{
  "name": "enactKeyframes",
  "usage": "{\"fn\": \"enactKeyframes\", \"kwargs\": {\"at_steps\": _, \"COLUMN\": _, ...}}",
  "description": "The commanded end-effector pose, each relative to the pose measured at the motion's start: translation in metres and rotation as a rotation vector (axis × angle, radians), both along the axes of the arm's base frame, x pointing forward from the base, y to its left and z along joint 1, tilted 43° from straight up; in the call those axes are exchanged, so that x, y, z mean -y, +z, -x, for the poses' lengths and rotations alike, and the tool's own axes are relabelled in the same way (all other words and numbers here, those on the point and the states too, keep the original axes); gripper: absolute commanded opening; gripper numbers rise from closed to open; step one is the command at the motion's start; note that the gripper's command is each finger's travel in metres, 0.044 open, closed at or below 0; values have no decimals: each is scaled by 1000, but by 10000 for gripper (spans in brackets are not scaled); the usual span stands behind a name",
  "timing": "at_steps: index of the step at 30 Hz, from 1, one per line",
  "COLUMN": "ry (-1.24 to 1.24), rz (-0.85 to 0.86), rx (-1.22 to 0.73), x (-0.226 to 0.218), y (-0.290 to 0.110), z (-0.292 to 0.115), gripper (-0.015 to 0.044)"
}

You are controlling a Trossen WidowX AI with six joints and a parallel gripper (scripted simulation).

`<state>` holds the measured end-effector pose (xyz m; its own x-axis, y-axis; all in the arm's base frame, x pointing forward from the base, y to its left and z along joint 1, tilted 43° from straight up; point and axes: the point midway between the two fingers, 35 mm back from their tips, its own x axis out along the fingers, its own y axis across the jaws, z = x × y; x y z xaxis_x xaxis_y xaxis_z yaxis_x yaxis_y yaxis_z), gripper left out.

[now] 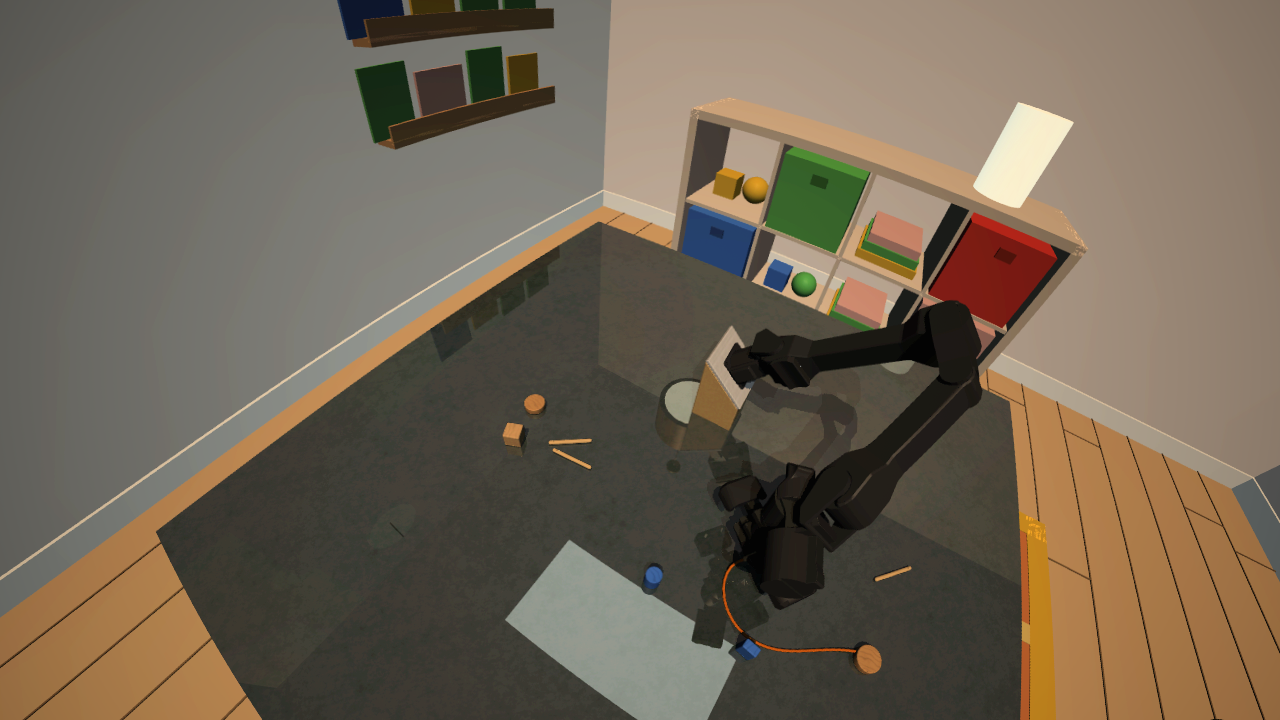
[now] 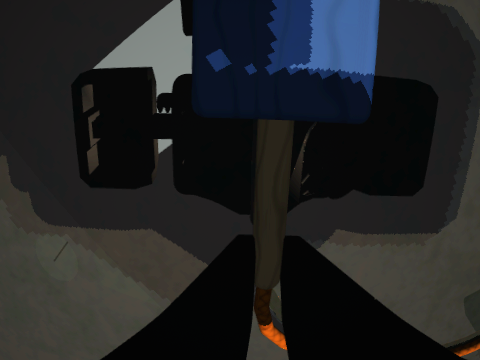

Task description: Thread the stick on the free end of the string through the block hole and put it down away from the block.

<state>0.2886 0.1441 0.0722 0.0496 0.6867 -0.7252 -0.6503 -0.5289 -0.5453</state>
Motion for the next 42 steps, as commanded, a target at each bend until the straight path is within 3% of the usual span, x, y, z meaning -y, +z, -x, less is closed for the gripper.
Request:
{"fn": "enactKeyframes", "kwargs": {"at_steps": 1, "ry": -2, "rz": 4, "rx": -4, "x": -3, "y": 1, "z": 5, "gripper": 0}}
{"fn": "enactKeyframes", "kwargs": {"at_steps": 18, "ry": -2, "rz": 3, "rx": -4, "x": -13, "y": 10, "z": 21, "gripper": 0}}
{"fn": "enactKeyframes", "kwargs": {"at_steps": 23, "ry": 1, "rz": -1, "rx": 0, "x": -13, "y": 11, "z": 19, "gripper": 123}}
{"fn": "enactKeyframes", "kwargs": {"at_steps": 27, "ry": 1, "rz": 2, "rx": -1, "x": -5, "y": 18, "z": 18, "gripper": 123}}
{"fn": "enactKeyframes", "kwargs": {"at_steps": 32, "ry": 1, "rz": 3, "rx": -2, "x": 41, "y": 66, "z": 22, "gripper": 123}}
{"fn": "enactKeyframes", "kwargs": {"at_steps": 39, "ry": -20, "rz": 6, "rx": -3, "x": 40, "y": 65, "z": 19, "gripper": 123}}
{"fn": "enactKeyframes", "kwargs": {"at_steps": 42, "ry": -175, "rz": -5, "rx": -150, "x": 37, "y": 67, "z": 22, "gripper": 123}}
